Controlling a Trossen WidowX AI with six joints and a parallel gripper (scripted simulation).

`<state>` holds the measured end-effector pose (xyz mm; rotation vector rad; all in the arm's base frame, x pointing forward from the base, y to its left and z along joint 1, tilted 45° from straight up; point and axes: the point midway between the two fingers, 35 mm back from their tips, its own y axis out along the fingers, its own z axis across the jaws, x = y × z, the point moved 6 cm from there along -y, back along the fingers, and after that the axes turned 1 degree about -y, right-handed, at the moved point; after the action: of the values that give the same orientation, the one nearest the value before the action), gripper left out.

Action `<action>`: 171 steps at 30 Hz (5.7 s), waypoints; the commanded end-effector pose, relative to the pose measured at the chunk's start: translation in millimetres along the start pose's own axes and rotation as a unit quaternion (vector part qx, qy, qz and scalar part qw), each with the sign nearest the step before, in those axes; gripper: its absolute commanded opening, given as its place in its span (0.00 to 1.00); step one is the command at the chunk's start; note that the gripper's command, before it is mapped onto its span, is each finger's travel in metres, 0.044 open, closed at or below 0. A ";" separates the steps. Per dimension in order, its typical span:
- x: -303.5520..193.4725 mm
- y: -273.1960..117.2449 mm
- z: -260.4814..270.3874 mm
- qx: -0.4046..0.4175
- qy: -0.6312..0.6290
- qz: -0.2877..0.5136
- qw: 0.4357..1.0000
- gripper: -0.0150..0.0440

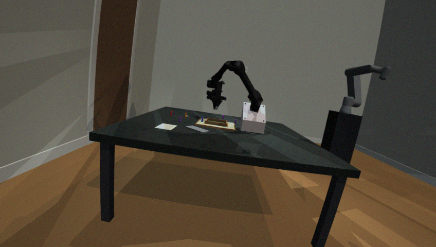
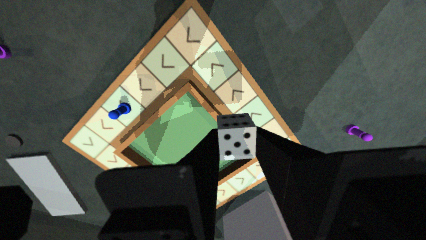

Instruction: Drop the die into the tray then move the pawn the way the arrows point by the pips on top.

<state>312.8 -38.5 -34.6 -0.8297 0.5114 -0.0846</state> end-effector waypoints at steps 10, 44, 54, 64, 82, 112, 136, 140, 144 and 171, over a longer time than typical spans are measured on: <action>-26.7 6.9 28.0 0.004 0.170 -0.002 0.985 0.25; -85.5 35.5 67.7 -0.086 0.445 -0.077 0.888 0.25; -97.2 48.2 77.5 -0.166 0.432 -0.215 0.860 0.25; -110.5 60.5 84.0 -0.184 0.407 -0.355 0.821 0.25; -118.5 13.5 116.2 -0.183 0.406 -0.358 0.821 0.25; -118.2 -24.9 115.3 -0.184 0.406 -0.359 0.820 0.92; -55.7 11.5 83.2 -0.017 0.267 -0.008 0.964 0.78; -29.7 19.4 107.5 -0.006 0.045 -0.003 0.999 0.60; -6.4 30.4 132.0 0.006 -0.179 0.000 0.984 0.59; 1.3 57.6 141.9 0.012 -0.260 0.001 0.966 0.59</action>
<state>374.0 94.6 7.4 -0.7947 0.0084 0.1280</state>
